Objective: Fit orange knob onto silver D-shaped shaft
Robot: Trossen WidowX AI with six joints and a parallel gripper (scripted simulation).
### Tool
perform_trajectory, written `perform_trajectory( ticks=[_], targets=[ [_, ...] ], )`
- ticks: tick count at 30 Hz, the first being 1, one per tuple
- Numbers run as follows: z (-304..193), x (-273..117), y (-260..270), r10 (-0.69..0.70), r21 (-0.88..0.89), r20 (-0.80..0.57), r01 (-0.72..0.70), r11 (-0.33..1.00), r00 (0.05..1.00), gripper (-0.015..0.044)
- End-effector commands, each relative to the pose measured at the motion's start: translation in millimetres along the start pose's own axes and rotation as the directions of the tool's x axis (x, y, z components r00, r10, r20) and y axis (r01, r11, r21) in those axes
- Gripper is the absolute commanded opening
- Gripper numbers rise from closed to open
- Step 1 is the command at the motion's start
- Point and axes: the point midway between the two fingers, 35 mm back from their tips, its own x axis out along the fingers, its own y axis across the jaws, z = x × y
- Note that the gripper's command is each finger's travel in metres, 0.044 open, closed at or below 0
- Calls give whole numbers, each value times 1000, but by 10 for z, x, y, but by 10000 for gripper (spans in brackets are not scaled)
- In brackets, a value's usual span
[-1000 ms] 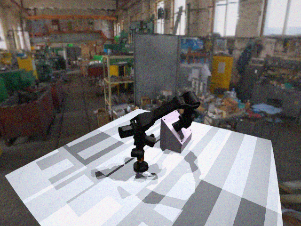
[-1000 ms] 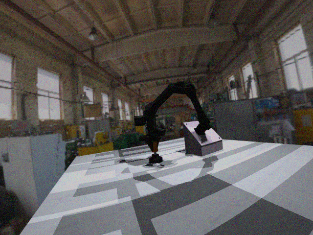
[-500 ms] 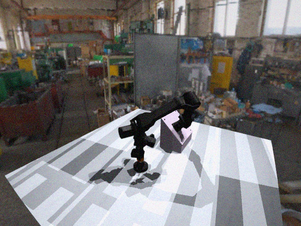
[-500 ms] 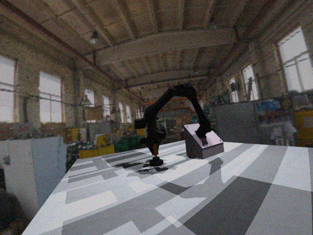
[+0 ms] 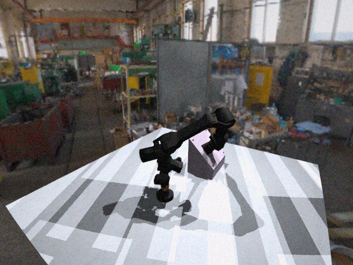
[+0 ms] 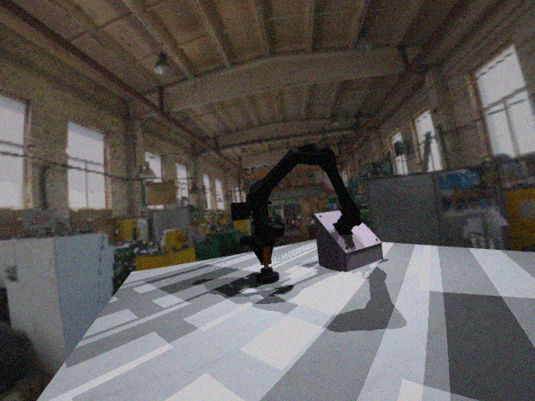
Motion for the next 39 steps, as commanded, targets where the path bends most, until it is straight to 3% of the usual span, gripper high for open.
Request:
perform_trajectory(
  ticks=[1, 14, 21, 39],
  targets=[
    [-4, 12, 7, -3, 4, 0, 3, 1000, 1000, 0],
    [2, -40, -6, -3, -6, 0, 3, 1000, 1000, 0],
    [-5, -49, -24, -3, -204, 0, 3, 979, 1000, 0],
    [-19, -27, -60, -3, -204, 0, 3, 979, 1000, 0]
  ],
)
